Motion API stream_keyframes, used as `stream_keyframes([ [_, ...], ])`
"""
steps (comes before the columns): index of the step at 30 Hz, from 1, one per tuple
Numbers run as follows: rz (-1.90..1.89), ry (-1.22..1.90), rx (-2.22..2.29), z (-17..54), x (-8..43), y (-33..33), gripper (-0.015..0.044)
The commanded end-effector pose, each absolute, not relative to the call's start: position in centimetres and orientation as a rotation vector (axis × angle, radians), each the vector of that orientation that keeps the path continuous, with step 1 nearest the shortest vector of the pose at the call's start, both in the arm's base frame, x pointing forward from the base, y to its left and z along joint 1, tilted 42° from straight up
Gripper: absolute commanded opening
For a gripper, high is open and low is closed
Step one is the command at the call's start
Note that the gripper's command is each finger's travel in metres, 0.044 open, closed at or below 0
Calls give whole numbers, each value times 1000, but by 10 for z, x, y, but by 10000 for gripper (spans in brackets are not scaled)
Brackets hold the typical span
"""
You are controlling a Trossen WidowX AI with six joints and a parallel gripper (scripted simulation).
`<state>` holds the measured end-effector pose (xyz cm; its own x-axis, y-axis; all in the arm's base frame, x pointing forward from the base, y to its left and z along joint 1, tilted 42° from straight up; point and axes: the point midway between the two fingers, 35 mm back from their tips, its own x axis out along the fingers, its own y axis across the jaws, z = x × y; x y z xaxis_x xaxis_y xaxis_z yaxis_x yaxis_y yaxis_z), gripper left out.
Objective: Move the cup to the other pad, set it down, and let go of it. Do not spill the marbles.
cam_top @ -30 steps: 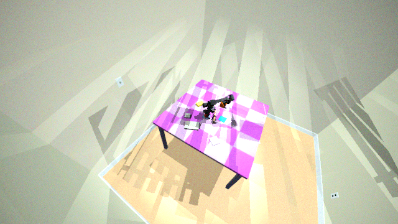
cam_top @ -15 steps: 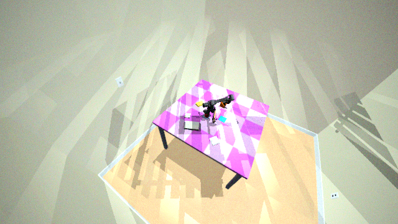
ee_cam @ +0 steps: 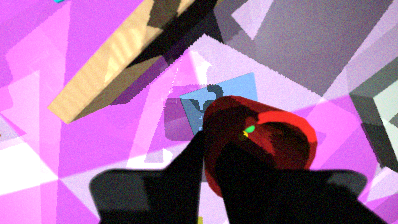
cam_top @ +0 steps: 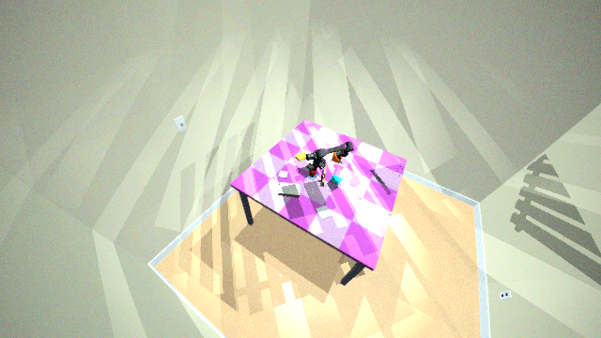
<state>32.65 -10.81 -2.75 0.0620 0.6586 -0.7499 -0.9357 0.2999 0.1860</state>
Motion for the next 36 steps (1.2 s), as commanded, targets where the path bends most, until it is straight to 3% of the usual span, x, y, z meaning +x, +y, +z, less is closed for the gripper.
stream_keyframes([
  [1,1253,864,-403,-19,327,-117,0],
  [36,1249,863,-397,15,325,-148,0],
])
